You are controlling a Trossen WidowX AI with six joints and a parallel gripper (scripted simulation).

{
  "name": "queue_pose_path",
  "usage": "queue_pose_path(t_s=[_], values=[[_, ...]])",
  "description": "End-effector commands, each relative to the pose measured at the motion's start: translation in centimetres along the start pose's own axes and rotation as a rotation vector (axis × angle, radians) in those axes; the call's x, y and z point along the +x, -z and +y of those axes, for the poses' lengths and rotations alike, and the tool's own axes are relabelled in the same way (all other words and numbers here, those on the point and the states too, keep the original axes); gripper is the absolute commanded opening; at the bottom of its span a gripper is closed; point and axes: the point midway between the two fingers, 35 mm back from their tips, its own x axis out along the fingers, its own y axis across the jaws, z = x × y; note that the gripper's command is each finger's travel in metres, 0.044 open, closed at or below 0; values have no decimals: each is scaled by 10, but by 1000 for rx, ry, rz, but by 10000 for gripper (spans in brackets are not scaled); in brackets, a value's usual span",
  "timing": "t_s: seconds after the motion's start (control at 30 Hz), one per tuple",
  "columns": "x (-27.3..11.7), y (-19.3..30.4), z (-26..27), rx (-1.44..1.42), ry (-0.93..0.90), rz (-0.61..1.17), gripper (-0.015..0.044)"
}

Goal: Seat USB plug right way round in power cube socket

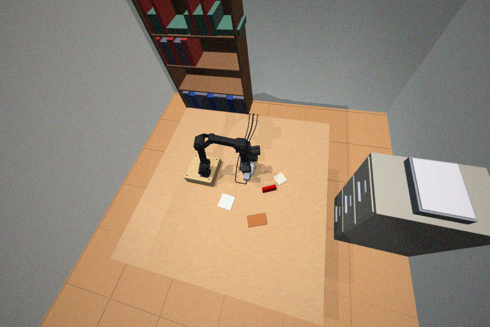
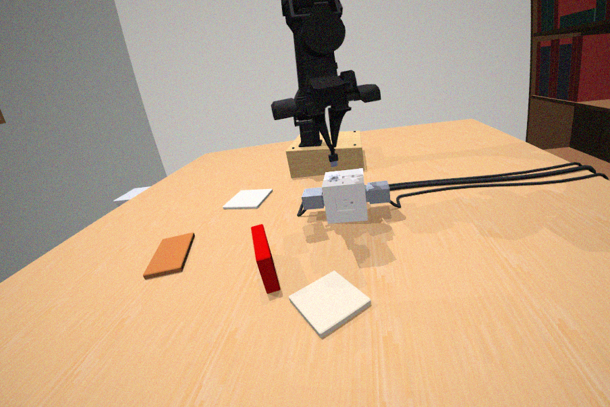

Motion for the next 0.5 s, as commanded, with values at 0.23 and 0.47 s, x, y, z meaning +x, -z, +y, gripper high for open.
queue_pose_path(t_s=[0.23,0.47], values=[[0,0,0,294,0,-1,0],[0,0,0,477,0,-1,0]])
